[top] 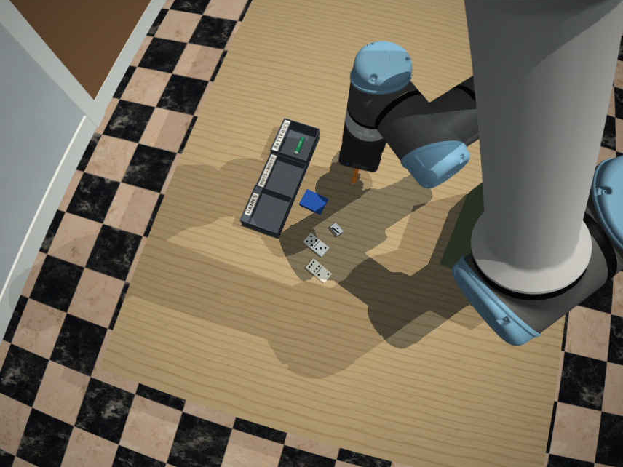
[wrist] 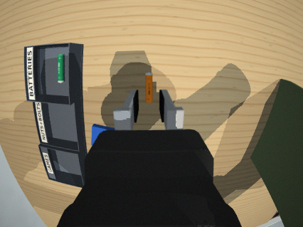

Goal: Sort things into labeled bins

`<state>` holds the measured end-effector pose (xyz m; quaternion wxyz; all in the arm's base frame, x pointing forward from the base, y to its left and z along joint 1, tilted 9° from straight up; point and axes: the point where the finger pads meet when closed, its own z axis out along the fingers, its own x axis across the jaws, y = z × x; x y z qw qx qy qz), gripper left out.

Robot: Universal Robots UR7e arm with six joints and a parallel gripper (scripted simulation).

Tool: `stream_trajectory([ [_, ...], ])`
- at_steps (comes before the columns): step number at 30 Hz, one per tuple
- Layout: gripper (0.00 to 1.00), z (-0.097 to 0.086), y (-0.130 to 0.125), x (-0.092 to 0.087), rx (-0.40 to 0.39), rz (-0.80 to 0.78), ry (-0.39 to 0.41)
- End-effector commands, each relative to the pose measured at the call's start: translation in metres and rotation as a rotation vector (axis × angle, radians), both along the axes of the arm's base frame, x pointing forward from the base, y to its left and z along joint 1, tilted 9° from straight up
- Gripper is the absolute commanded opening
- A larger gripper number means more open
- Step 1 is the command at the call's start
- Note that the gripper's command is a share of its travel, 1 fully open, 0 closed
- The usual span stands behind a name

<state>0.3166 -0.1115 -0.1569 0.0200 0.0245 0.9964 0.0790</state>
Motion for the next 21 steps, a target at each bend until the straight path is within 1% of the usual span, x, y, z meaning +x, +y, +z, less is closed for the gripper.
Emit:
stream_trajectory([
  [1,0.54,0.0,0.0,0.0,-0.001,0.0,-0.001],
  [12,0.54,0.0,0.0,0.0,-0.001,0.0,-0.001],
  [20,0.54,-0.031,0.005,0.002,-0.001,-0.001,-0.001],
  [21,0.54,-0.031,0.005,0.002,-0.001,-0.001,-0.001],
])
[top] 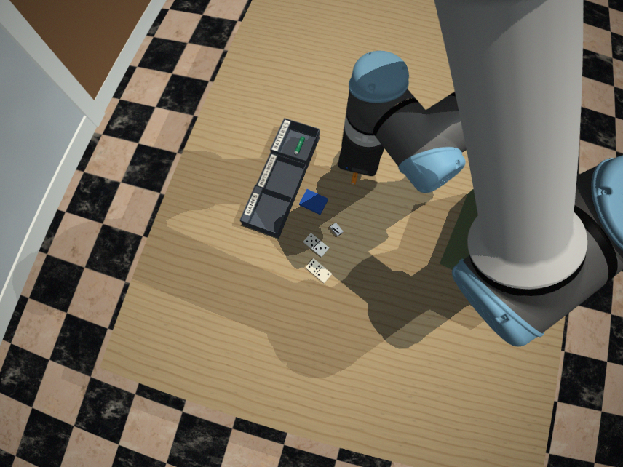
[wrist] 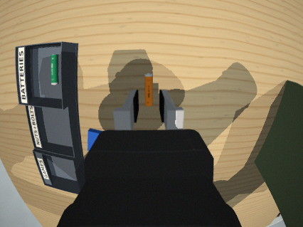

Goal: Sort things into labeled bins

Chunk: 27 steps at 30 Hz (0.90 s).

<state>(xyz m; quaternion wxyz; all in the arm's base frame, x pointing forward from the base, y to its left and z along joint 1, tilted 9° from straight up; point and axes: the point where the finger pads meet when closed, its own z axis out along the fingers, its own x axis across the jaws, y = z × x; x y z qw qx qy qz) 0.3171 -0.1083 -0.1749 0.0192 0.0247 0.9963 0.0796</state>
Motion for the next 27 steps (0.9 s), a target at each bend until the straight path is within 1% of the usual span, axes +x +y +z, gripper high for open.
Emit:
stream_trajectory([
  [1,0.54,-0.013,0.002,0.001,-0.002,-0.001,-0.002],
  [8,0.54,-0.039,0.005,0.003,-0.002,-0.001,-0.002],
  [18,0.54,-0.039,0.005,0.003,-0.002,-0.001,-0.002],
  [27,0.54,-0.051,0.007,0.003,-0.002,-0.001,-0.002],
])
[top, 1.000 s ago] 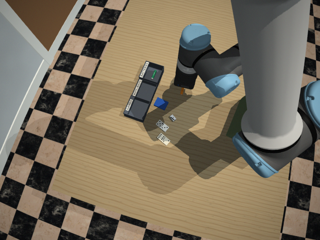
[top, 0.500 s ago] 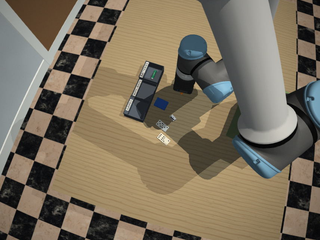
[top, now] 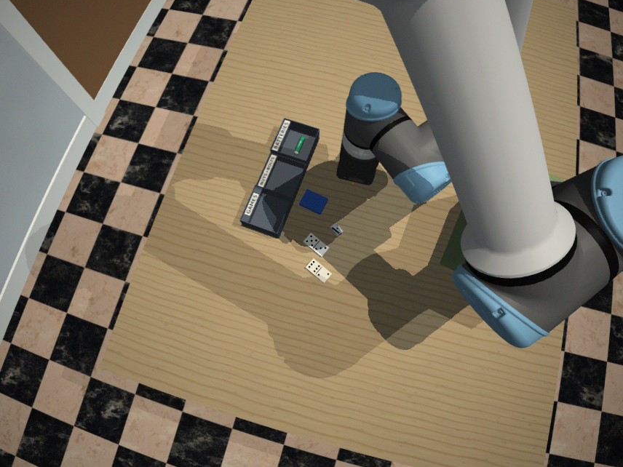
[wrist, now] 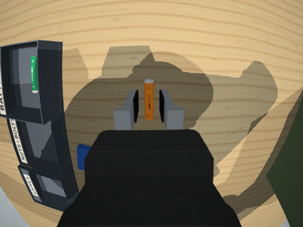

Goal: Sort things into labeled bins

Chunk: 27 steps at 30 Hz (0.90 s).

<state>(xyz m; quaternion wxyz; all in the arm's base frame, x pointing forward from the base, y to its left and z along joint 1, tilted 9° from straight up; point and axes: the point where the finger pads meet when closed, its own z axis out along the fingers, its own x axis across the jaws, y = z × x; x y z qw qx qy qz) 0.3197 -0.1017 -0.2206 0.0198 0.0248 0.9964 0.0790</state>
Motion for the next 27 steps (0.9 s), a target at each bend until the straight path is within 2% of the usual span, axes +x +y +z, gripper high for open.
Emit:
stream_trajectory([
  [1,0.54,-0.0053,0.0008,0.0003,-0.001,0.0,-0.001],
  [15,0.54,-0.0053,0.0009,0.0002,-0.001,0.0,-0.001],
  [16,0.24,-0.0053,0.0009,0.0002,-0.001,0.0,-0.001],
  [27,0.24,-0.0053,0.0009,0.0002,-0.001,0.0,-0.001],
])
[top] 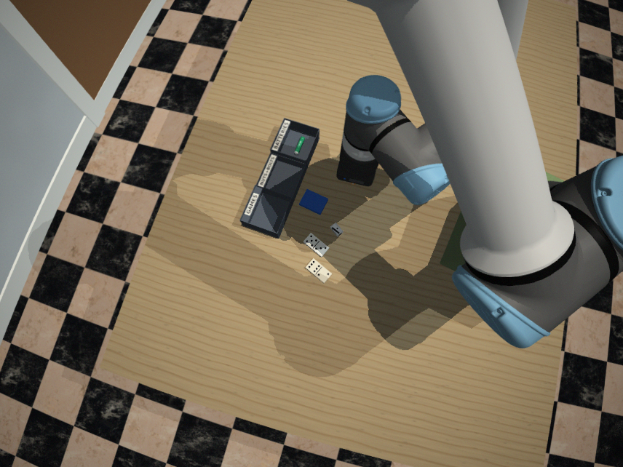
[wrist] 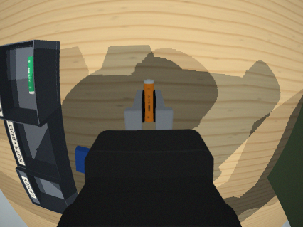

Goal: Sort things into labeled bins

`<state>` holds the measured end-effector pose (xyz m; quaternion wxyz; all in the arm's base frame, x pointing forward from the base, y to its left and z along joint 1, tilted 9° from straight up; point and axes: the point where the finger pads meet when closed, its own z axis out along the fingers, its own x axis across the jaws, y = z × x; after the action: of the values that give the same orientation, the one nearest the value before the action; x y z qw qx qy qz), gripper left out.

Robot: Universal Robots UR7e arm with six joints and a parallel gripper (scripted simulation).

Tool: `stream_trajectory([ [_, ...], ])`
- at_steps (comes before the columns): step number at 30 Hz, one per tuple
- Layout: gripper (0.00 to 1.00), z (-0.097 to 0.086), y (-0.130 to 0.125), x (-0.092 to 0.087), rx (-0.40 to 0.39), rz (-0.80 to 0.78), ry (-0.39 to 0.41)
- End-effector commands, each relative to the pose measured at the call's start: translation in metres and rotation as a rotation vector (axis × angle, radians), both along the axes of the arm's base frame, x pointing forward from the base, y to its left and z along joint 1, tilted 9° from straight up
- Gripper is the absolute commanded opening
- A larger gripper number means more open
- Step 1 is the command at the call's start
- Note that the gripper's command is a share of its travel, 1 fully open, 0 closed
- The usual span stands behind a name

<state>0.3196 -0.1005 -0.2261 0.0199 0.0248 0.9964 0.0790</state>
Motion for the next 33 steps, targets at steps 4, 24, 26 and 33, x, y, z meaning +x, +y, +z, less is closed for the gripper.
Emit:
stream_trajectory([
  [4,0.24,0.0,0.0,0.0,-0.001,0.0,-0.001],
  [24,0.24,0.013,-0.002,0.0,-0.001,0.0,-0.001],
  [26,0.24,0.02,-0.003,-0.001,-0.001,0.0,-0.001],
  [33,0.24,0.036,-0.006,-0.001,-0.001,0.0,-0.001],
])
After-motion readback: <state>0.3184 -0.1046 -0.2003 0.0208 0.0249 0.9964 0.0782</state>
